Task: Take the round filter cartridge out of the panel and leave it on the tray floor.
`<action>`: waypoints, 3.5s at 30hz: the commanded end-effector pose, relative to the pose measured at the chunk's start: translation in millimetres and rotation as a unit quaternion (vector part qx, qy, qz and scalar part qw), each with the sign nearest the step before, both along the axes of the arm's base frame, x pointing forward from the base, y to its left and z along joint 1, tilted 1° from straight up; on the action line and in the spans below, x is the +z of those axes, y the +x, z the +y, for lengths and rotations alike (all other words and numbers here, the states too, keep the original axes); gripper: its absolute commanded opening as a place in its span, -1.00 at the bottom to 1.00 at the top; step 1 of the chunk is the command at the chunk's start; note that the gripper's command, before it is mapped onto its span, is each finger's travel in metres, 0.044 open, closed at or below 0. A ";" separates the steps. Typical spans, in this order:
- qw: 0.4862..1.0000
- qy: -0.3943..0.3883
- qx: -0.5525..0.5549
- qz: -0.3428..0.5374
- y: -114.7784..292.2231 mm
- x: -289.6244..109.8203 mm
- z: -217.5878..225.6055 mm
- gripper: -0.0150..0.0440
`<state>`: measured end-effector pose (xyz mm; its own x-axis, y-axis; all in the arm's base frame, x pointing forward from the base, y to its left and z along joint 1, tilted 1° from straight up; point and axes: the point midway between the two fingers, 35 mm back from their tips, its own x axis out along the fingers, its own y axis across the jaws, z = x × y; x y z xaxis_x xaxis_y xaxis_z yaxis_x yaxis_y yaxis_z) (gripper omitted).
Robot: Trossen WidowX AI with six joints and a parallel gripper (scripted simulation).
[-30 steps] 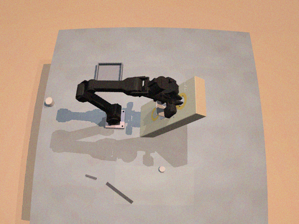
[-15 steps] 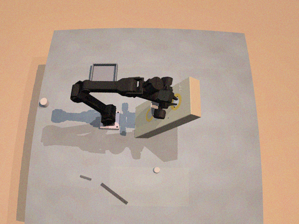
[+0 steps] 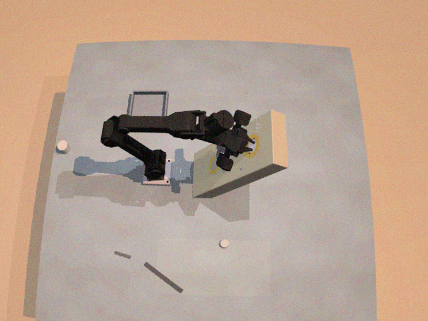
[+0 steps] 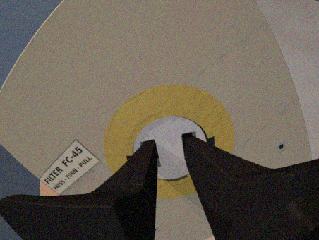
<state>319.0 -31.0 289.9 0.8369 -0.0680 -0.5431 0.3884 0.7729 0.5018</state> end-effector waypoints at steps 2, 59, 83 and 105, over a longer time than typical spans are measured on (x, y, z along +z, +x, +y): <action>1.000 -0.008 0.006 0.001 7.3 -3.1 -0.4 -0.49; 1.000 -0.008 0.005 0.001 -0.9 0.8 0.1 -0.49; 1.000 -0.007 0.006 0.005 -75.2 16.0 6.4 -0.49; 1.000 -0.007 0.005 0.012 -92.9 -25.0 7.9 -0.19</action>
